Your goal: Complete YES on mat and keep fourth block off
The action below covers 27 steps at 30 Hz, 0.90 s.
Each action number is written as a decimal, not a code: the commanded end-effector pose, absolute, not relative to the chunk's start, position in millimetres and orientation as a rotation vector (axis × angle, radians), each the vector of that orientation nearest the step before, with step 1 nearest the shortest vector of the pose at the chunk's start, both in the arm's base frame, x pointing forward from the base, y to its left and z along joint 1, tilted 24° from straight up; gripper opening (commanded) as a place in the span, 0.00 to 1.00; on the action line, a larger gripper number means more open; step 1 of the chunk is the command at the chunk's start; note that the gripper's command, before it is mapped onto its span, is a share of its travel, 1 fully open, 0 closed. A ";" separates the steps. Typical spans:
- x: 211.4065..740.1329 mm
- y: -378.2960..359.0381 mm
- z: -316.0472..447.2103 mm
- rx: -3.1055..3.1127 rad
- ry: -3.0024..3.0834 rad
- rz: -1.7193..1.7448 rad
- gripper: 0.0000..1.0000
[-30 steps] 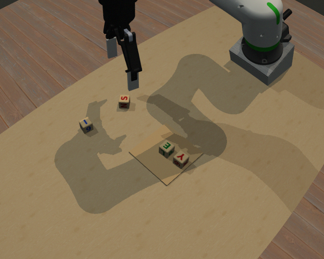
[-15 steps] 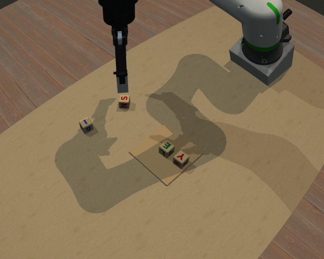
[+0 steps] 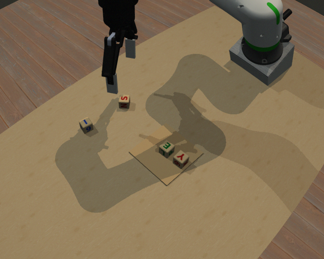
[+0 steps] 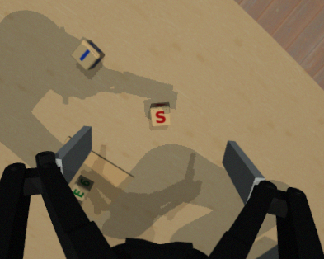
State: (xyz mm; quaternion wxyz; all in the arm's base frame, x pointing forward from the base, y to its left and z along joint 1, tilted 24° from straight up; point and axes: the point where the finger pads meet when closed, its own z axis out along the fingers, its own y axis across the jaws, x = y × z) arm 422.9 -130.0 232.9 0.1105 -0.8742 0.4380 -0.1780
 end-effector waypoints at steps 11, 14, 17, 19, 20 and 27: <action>424.7 -130.1 229.6 -2.245 1.722 -0.456 1.00; 425.0 -130.1 228.9 -2.172 1.800 -0.440 1.00; 425.4 -130.1 228.2 -2.097 1.873 -0.423 1.00; 425.6 -130.2 227.8 -2.044 1.922 -0.411 1.00; 425.7 -130.2 227.5 -2.018 1.946 -0.405 1.00; 426.4 -130.2 226.0 -1.841 2.090 -0.365 1.00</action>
